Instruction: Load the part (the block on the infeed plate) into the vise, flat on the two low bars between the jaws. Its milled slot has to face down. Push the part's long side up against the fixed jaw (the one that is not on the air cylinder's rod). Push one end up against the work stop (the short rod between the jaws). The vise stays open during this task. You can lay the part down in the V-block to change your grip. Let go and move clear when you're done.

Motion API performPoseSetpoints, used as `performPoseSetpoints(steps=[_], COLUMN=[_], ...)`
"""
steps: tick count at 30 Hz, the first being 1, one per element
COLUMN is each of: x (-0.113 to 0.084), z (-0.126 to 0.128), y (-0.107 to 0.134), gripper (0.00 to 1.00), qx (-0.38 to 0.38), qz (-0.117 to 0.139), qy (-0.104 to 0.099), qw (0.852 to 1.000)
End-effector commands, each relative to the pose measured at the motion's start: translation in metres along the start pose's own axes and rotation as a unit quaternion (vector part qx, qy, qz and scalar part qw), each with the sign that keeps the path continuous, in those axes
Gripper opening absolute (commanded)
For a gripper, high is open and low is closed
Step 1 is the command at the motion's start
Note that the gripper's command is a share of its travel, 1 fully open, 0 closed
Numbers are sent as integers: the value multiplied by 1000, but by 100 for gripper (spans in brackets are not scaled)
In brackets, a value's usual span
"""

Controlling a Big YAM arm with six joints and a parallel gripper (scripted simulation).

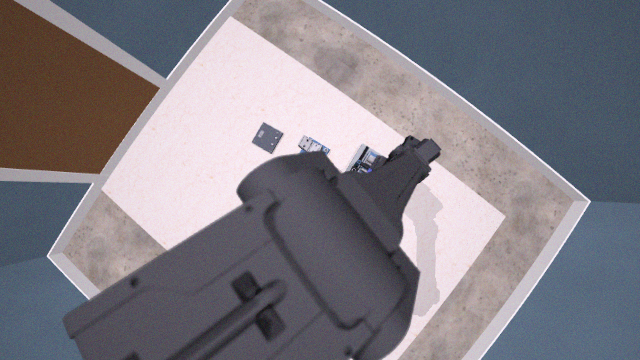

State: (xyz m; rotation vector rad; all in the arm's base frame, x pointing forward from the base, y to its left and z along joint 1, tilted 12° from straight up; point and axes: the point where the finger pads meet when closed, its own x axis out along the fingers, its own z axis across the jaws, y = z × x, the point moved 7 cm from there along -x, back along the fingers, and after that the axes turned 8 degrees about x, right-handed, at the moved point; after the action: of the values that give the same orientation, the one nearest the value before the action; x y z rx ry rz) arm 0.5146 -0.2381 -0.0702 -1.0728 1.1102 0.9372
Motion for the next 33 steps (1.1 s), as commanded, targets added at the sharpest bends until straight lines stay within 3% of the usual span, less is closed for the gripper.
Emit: performPoseSetpoints(steps=[1, 4, 7, 21, 23, 24, 25, 27, 33], x=[-1, -16, -8, -51, -51, -30, -33, -63, -82], z=[4, 4, 4, -6, -6, 2, 1, -1, -5], y=[-13, -15, -8, -3, -3, 7, 7, -4, -7], gripper=[74, 74, 74, 74, 74, 74, 74, 74, 74], qx=[1, 1, 3, 2, 2, -2, -2, -2, 0], qz=[-10, -15, -5, -8, -8, 14, 14, -8, -13], qy=[2, 4, 2, 4, 4, -3, -3, 3, 4], qw=[1000, 1000, 1000, 1000, 1000, 1000, 1000, 1000, 1000])
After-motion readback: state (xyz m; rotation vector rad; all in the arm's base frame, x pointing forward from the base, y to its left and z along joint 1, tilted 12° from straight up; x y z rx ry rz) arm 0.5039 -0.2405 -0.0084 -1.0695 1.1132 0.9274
